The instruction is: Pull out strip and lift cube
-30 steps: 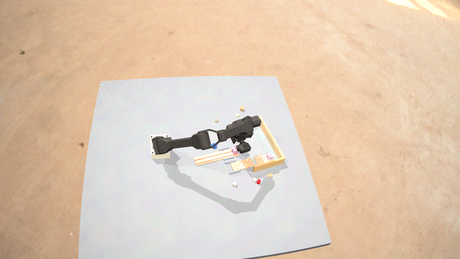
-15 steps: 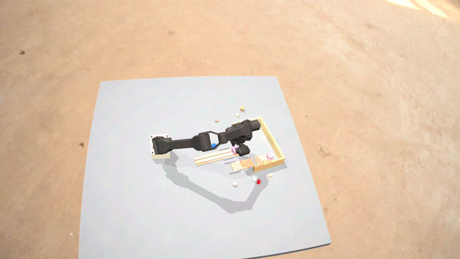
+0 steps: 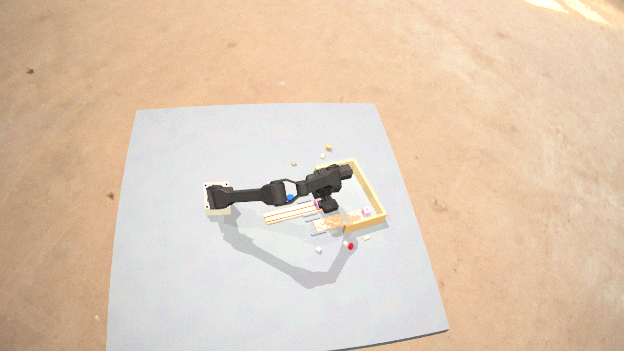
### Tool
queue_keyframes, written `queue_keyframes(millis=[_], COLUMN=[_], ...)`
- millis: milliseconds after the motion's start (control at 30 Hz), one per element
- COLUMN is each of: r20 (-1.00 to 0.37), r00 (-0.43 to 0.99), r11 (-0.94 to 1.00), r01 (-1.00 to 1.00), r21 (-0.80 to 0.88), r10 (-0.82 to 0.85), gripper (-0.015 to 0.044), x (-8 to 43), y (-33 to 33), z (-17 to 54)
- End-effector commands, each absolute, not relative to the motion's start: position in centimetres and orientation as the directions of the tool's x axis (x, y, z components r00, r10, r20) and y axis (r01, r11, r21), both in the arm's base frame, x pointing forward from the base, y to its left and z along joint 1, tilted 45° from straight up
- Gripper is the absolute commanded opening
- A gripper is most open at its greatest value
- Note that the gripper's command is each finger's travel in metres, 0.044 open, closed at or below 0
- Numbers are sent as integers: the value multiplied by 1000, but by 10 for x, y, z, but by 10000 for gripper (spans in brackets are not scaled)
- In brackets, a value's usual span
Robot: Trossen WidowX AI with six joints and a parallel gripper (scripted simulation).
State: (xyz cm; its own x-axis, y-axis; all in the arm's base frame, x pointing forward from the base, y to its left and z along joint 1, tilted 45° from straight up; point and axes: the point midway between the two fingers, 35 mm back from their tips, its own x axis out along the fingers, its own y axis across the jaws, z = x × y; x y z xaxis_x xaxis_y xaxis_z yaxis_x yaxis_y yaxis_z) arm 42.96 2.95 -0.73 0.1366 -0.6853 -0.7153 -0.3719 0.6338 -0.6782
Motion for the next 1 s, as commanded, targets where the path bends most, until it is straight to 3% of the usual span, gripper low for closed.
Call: queue_keyframes(millis=[0, 100, 233, 967], r20=[-716, -716, -716, -713], r00=[136, 136, 136, 134], r11=[634, 634, 634, 628], r01=[-371, -371, -372, -383], r21=[-678, -678, -678, -678], r10=[-685, -685, -685, -688], gripper=[118, 98, 0, 0], x=[430, 430, 427, 356], y=[29, 29, 31, 51], z=[-7, -7, -6, 18])
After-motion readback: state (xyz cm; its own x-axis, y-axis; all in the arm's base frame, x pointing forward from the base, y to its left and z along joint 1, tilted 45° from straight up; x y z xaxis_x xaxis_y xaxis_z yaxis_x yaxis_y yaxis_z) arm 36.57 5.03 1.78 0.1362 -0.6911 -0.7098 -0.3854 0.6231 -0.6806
